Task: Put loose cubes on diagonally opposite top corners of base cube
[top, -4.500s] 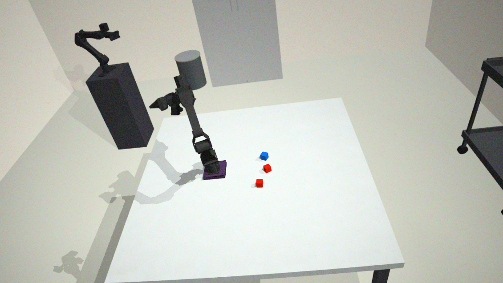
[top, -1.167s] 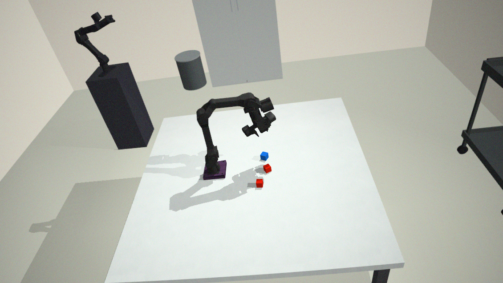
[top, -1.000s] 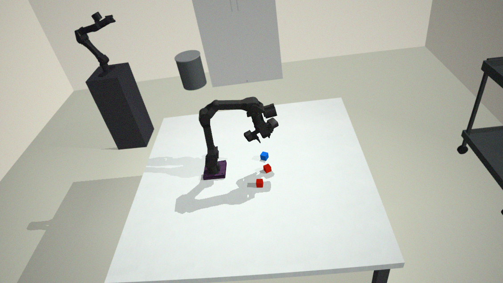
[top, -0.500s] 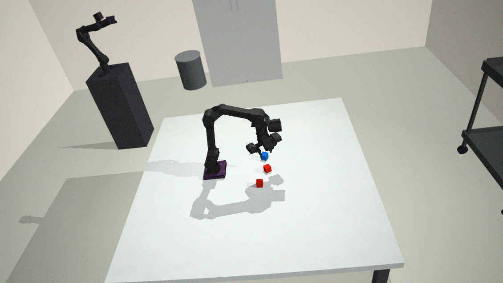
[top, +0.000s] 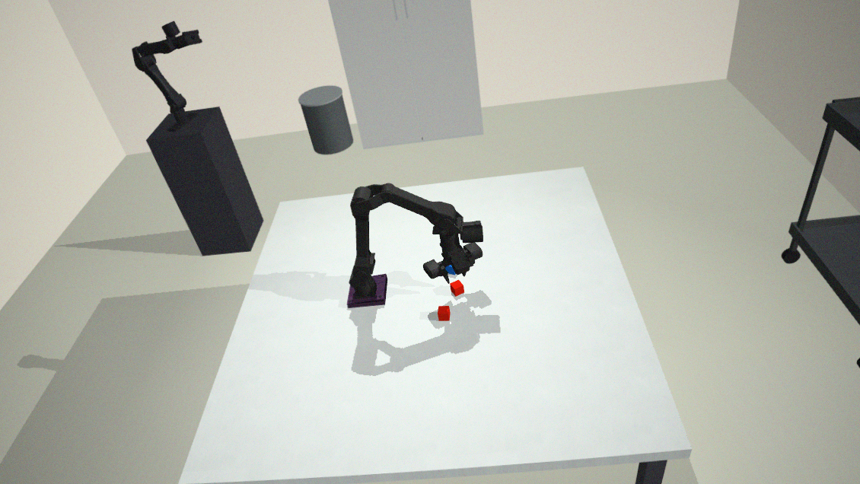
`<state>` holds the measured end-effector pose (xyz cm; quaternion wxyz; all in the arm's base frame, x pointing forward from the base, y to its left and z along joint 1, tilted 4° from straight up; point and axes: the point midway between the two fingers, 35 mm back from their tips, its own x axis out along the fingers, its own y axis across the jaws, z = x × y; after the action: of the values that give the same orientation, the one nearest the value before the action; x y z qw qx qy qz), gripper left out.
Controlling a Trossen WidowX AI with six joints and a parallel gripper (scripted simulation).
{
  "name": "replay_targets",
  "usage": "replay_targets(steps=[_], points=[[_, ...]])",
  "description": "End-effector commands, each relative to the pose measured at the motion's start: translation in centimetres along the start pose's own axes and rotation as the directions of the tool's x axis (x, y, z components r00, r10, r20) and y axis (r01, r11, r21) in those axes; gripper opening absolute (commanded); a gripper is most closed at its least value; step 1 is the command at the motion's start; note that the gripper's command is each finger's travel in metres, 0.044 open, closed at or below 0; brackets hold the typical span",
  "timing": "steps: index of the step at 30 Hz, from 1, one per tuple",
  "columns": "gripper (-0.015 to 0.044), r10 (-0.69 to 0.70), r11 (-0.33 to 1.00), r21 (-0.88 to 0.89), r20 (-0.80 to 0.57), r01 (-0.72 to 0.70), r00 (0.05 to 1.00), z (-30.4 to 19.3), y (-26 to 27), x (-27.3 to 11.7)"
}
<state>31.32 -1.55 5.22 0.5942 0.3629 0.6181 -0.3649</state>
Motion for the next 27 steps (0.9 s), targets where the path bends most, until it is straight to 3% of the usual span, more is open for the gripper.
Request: replay_targets(steps=[1, 22, 27], points=[[0.0265, -0.009, 1.0, -0.006, 0.0, 0.009, 1.0, 0.0, -0.1, 0.6], [0.0265, -0.009, 1.0, -0.006, 0.0, 0.009, 1.0, 0.0, -0.1, 3.8], [0.0134, -0.009, 1.0, -0.006, 0.0, 0.009, 1.0, 0.0, -0.1, 3.8]])
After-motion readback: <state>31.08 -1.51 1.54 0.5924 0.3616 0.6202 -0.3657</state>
